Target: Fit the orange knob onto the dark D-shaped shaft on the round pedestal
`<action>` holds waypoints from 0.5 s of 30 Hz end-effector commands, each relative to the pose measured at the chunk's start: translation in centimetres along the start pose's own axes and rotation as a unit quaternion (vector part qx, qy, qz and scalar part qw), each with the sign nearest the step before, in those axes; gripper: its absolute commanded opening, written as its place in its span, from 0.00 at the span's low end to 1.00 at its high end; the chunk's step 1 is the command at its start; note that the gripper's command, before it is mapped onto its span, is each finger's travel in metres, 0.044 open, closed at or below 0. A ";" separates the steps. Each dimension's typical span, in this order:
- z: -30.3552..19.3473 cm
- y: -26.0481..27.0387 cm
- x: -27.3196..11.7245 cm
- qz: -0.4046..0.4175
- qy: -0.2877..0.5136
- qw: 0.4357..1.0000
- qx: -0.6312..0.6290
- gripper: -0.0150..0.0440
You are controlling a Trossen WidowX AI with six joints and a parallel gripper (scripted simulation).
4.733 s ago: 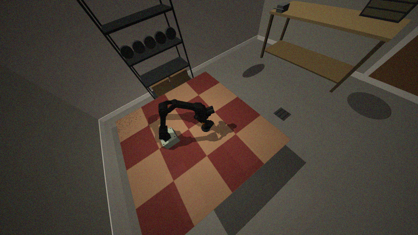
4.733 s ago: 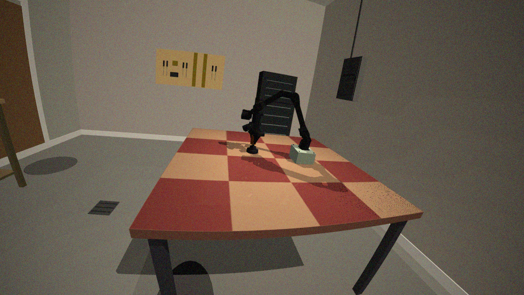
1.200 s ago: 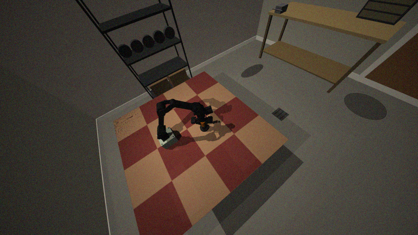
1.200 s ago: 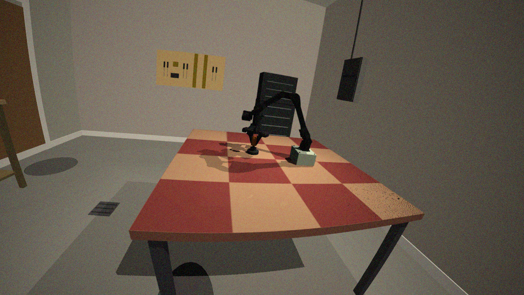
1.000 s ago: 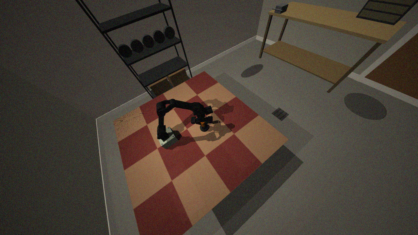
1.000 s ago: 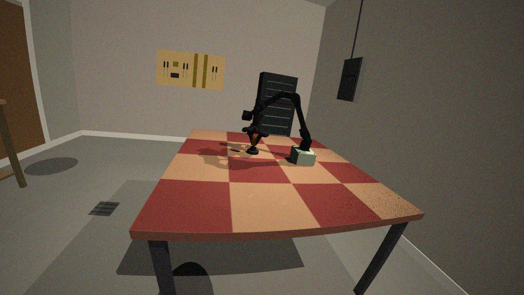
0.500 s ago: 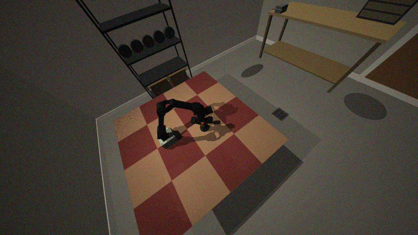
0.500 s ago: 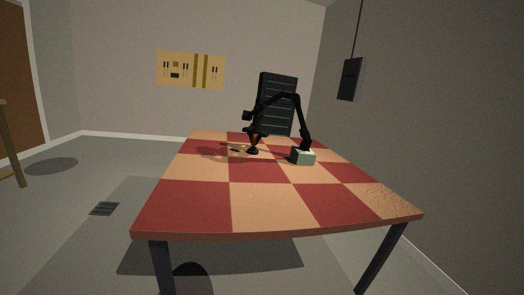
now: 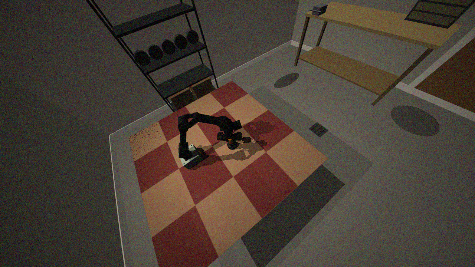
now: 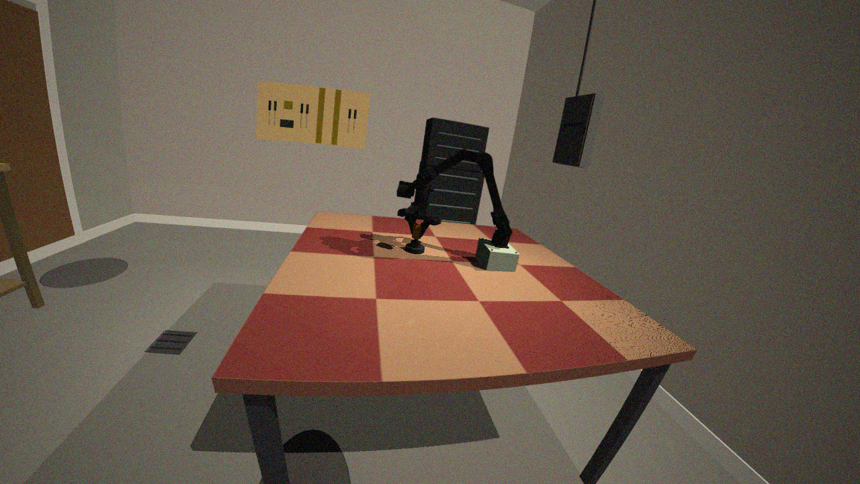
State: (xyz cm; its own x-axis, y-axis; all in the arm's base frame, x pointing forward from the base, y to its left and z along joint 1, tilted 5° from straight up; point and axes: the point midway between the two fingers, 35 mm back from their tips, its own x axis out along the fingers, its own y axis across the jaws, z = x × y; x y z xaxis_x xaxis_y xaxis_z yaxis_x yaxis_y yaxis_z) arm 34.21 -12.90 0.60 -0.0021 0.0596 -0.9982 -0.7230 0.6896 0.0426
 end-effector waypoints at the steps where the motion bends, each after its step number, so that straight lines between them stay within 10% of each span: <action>1: 0.1 0.0 -0.1 -0.001 -0.001 1.000 -0.010 0.25; 15: 0.2 -0.2 -0.3 -0.001 -0.001 0.999 -0.048 0.25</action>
State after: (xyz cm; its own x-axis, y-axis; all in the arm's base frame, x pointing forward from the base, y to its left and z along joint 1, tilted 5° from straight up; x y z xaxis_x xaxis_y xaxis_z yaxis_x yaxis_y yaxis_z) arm 34.28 -12.84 0.99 -0.0052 0.0608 -0.9981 -0.7823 0.6215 0.0419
